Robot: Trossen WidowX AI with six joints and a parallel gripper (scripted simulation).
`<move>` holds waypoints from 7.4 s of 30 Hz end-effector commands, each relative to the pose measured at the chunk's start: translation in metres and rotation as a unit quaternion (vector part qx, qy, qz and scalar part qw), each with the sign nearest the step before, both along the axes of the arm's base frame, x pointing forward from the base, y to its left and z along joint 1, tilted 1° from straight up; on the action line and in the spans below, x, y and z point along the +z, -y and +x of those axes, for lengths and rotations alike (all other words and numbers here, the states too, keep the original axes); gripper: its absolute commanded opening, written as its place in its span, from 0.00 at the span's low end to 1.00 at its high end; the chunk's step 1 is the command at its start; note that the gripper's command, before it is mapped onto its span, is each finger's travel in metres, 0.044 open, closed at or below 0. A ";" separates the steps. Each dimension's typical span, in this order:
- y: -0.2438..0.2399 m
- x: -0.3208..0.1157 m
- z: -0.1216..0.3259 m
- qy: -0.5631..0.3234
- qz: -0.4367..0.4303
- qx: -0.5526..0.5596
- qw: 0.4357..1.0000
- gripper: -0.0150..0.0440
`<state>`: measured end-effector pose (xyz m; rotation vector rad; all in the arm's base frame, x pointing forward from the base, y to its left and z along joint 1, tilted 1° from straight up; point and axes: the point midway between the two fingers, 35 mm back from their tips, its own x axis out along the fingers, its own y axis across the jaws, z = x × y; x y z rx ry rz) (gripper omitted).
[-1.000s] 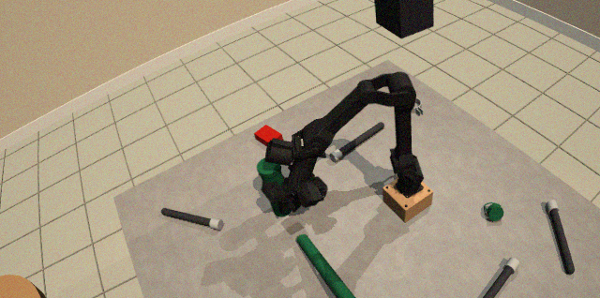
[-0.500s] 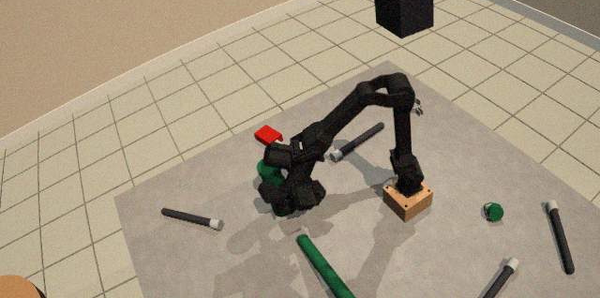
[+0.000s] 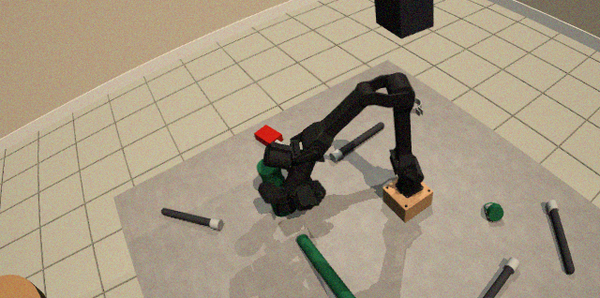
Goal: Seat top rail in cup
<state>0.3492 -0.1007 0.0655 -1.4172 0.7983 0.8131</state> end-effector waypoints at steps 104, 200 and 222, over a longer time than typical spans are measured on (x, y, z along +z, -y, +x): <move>-0.175 0.052 -0.004 -0.015 0.275 -0.961 0.004 1.00; -0.177 -0.058 -0.002 -0.013 0.274 -0.962 -0.004 0.48; -0.162 -0.007 0.001 0.072 0.272 -0.959 0.020 0.25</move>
